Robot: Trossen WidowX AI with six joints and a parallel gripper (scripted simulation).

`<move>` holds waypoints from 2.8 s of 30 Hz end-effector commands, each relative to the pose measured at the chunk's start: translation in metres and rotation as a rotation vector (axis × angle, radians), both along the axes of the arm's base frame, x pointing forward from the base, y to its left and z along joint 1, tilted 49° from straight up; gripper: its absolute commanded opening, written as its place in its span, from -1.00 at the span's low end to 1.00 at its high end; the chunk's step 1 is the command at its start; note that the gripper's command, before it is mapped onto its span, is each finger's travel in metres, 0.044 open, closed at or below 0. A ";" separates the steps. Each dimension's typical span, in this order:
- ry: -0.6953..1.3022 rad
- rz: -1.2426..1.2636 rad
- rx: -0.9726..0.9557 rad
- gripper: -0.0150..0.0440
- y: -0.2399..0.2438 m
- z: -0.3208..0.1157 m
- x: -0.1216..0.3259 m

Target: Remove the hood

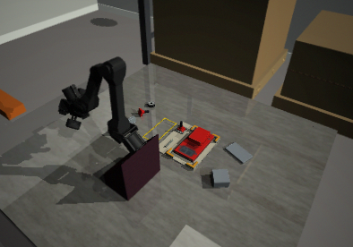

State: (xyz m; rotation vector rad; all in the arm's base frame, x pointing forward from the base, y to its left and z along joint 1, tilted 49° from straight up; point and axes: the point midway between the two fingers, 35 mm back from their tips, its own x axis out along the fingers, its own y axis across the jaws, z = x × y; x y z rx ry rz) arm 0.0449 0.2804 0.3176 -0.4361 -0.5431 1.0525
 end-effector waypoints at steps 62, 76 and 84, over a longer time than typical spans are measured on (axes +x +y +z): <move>1.845 -0.493 -0.348 1.00 -0.266 -0.362 0.332; 2.156 -0.382 0.006 1.00 -0.317 -0.395 0.306; 2.156 -0.382 0.006 1.00 -0.313 -0.398 0.306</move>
